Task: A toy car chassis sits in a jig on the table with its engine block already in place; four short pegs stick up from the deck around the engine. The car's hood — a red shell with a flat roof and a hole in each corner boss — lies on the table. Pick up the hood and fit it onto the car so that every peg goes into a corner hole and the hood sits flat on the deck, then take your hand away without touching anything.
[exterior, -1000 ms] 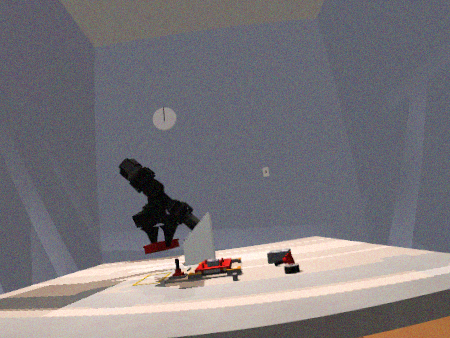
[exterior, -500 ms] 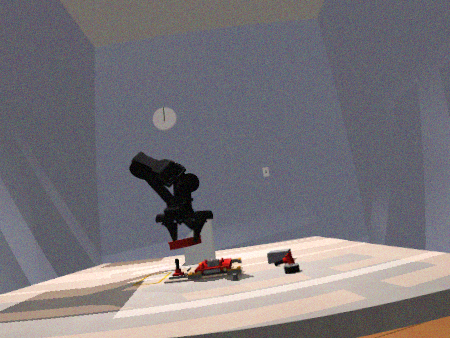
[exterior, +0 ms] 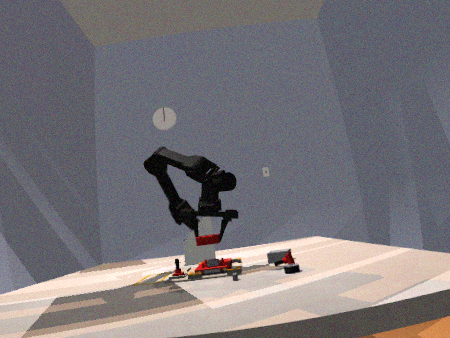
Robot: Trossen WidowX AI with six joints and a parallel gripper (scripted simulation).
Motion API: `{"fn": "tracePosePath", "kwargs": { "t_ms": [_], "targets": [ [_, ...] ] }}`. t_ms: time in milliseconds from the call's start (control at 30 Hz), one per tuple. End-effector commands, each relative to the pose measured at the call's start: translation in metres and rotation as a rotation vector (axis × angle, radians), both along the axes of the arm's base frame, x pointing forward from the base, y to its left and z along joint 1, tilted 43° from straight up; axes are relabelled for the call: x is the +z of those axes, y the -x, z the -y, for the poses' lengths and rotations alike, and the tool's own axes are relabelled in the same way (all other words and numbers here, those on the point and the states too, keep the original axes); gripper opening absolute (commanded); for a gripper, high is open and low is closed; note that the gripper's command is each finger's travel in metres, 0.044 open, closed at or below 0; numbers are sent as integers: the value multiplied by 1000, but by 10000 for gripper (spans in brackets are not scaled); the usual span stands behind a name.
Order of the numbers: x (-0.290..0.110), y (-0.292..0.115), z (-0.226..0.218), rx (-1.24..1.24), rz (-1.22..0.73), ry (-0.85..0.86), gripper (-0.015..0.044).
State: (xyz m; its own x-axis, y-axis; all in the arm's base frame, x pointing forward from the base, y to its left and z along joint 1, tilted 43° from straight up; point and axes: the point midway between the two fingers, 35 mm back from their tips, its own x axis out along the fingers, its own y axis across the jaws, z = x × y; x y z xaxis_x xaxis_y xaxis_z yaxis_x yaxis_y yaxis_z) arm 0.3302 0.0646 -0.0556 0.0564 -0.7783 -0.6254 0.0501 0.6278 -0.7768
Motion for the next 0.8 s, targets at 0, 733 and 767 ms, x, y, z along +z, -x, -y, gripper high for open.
{"fn": "tracePosePath", "kwargs": {
  "t_ms": [0, 733, 767],
  "targets": [
    [-1, -1, -5, 23, -10, 13, 0],
    [-38, -7, 29, 23, -9, 15, 0],
    [-38, -7, 29, 23, -9, 15, 0]
  ]
}}
